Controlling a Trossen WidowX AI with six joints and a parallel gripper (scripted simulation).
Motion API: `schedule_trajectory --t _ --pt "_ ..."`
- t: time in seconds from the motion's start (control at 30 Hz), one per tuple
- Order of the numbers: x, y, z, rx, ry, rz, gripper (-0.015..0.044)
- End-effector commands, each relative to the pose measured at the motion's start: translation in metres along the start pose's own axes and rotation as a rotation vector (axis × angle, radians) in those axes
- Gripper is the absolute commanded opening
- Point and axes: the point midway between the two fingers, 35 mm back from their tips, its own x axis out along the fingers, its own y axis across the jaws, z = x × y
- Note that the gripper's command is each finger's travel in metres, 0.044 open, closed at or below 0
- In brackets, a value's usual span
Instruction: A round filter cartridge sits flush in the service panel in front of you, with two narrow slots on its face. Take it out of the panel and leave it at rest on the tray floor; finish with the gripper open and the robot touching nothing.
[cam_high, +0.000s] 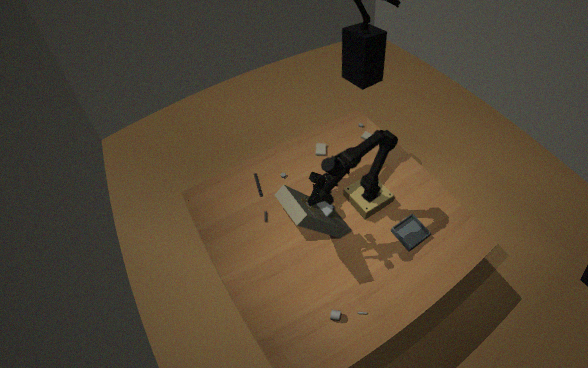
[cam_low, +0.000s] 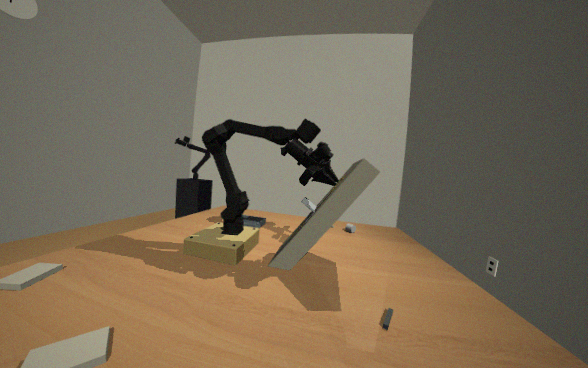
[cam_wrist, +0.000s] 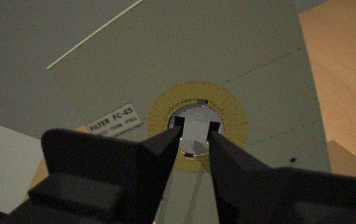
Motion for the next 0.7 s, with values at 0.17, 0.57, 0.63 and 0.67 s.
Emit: schedule_trajectory --t 0.17,0.57,0.63,0.67 --pt "0.0011 0.0009 0.0004 -0.002 0.001 0.004 0.0111" --pt "0.0031 0.0006 0.0001 -0.002 0.001 0.004 0.0111" --pt "0.0039 0.0006 0.0001 -0.002 0.001 0.004 0.0111" --pt "0.0048 0.0006 0.0001 -0.002 0.001 0.004 0.0111"
